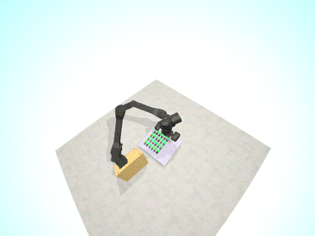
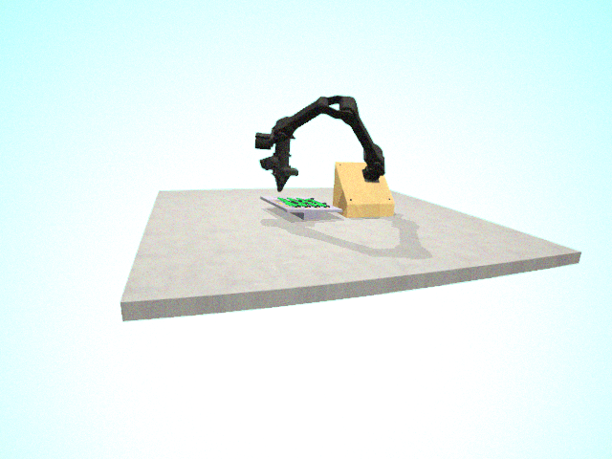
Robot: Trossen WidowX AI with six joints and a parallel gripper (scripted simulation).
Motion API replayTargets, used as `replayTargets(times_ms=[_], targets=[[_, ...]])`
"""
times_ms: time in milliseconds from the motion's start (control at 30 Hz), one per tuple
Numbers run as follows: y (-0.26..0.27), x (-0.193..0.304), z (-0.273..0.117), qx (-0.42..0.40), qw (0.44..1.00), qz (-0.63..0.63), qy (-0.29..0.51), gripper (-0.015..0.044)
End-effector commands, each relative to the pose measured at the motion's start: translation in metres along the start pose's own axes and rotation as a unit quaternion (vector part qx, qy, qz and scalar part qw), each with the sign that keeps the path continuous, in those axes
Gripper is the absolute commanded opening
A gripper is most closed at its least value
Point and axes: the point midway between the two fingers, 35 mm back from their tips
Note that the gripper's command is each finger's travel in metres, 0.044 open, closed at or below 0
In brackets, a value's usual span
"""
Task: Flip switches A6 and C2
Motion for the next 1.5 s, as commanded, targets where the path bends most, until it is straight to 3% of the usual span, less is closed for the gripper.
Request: replayTargets(times_ms=[0, 1467], targets=[[-0.001, 0.003, 0.007, -0.003, 1.0, 0.006, 0.006, 0.0], [-0.001, 0.003, 0.021, -0.004, 1.0, 0.006, 0.005, 0.0]])
Point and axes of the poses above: the point midway between the two fingers, 35 mm back from their tips, its own z axis out along the fingers, its own y axis across the jaws, x = y × z, and after that the axes turned 11 degrees about z, right-handed
